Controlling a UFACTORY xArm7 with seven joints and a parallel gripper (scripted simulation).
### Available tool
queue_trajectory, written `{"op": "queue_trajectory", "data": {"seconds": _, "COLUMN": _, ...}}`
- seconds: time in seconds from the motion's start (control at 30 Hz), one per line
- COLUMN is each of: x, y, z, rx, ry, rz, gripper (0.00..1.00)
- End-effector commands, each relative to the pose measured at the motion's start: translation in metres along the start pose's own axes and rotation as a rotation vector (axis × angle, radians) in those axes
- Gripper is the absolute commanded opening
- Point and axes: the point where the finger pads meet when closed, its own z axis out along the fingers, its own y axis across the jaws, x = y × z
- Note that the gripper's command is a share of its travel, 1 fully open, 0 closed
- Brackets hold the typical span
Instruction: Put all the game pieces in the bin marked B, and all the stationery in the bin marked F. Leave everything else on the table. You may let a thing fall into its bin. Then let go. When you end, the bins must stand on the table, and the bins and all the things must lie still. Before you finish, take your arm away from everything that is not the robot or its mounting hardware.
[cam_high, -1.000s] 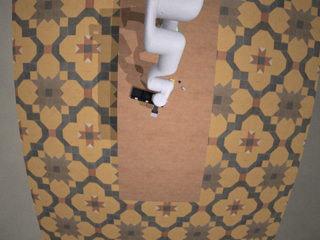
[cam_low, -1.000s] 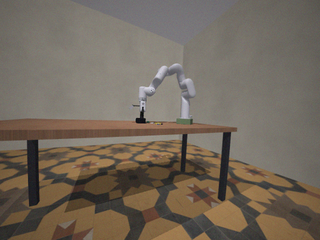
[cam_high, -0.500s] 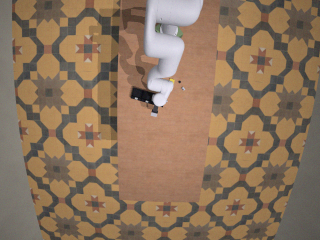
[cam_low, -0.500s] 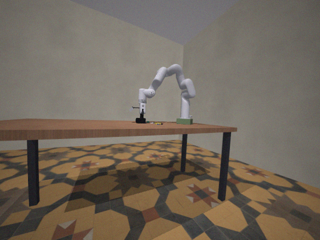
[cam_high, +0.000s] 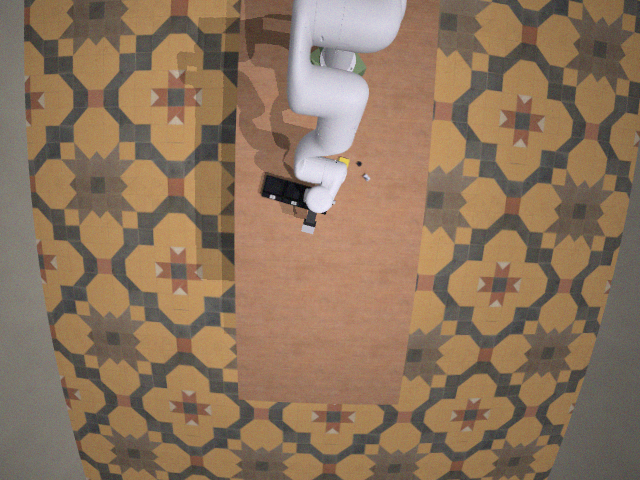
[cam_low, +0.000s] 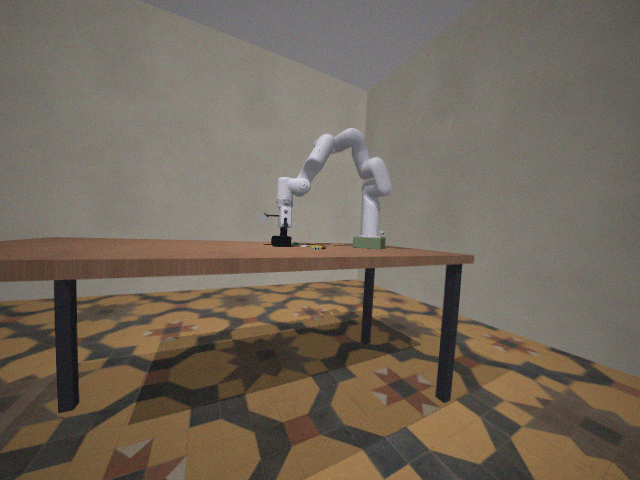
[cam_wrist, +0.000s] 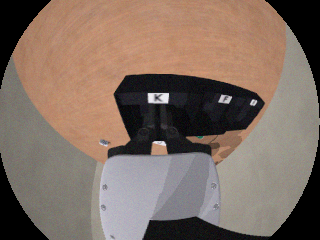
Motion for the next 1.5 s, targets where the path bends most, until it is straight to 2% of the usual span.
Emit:
{"op": "queue_trajectory", "data": {"seconds": 0.0, "x": 0.002, "y": 0.000, "z": -0.002, "rx": 0.000, "ry": 0.004, "rz": 0.000, "gripper": 0.07}}
{"op": "queue_trajectory", "data": {"seconds": 0.73, "x": 0.002, "y": 0.000, "z": -0.002, "rx": 0.000, "ry": 0.004, "rz": 0.000, "gripper": 0.07}}
{"op": "queue_trajectory", "data": {"seconds": 1.47, "x": 0.002, "y": 0.000, "z": -0.028, "rx": 0.000, "ry": 0.004, "rz": 0.000, "gripper": 0.07}}
